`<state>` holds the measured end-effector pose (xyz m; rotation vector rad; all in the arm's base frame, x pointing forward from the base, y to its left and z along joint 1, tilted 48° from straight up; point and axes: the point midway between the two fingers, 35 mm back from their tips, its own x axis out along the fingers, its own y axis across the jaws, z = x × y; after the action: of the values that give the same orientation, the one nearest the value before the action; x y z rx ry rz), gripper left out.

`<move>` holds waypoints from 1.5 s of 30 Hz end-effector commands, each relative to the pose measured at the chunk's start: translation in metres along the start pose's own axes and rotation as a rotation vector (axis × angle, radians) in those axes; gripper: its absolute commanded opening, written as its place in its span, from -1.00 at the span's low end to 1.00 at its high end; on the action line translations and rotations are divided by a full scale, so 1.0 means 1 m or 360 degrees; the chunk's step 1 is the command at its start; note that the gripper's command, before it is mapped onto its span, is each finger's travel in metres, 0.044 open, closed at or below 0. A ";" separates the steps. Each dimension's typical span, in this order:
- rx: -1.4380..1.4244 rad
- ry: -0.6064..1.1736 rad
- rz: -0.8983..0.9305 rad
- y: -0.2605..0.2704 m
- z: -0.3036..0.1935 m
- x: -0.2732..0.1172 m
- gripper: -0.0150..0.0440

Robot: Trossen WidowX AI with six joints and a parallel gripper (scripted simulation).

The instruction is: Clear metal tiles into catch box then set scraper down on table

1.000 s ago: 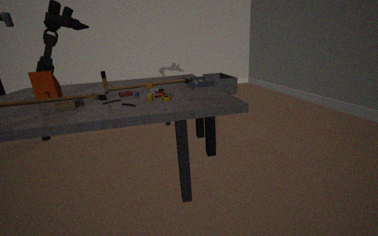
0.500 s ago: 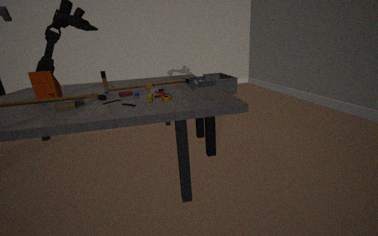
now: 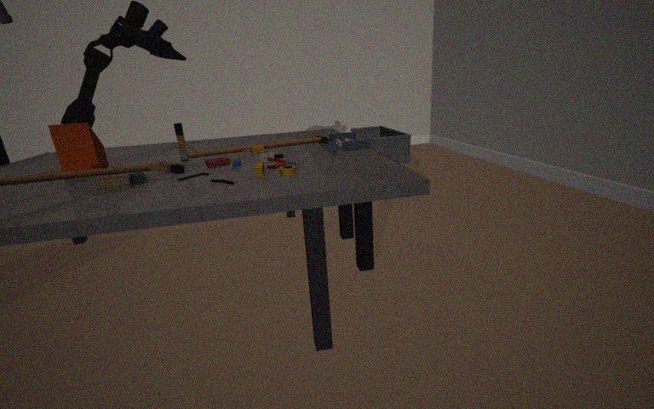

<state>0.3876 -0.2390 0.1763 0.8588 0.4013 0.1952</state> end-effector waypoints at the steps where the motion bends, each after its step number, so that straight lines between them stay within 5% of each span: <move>1: 0.0002 0.0051 0.0004 -0.002 -0.002 0.015 1.00; 45: -0.0096 0.0667 0.0054 0.012 -0.063 0.185 1.00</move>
<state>0.5238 -0.1368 0.1085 0.7724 0.7425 0.4076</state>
